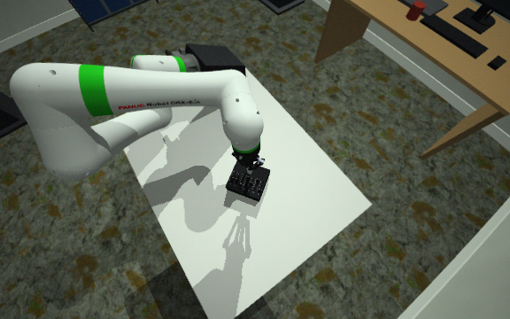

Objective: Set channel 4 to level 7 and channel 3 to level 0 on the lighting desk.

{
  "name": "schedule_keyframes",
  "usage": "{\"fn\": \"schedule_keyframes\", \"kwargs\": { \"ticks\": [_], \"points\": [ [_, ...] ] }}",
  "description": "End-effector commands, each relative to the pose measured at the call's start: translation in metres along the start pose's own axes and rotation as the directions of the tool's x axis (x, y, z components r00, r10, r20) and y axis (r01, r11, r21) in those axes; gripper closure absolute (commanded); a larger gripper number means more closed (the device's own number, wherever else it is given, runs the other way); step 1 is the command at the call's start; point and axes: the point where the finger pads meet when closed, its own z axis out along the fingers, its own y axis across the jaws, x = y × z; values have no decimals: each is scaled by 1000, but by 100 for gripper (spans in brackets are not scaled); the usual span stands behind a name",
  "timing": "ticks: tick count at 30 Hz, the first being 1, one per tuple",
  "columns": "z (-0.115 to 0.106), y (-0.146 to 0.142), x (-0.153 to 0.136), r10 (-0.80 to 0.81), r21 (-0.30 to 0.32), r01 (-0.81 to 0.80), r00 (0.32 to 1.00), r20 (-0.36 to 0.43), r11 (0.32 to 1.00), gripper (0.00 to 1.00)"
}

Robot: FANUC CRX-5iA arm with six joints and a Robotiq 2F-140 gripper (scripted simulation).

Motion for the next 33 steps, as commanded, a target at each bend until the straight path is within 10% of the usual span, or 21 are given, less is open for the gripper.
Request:
{"fn": "schedule_keyframes", "kwargs": {
  "ticks": [1, 33],
  "points": [
    [1, 0, 0, 0, 0, 0, 1000, 0, 1000, 100],
    [5, -1, 0, 0, 0, 0, 1000, 0, 1000, 100]
  ]
}}
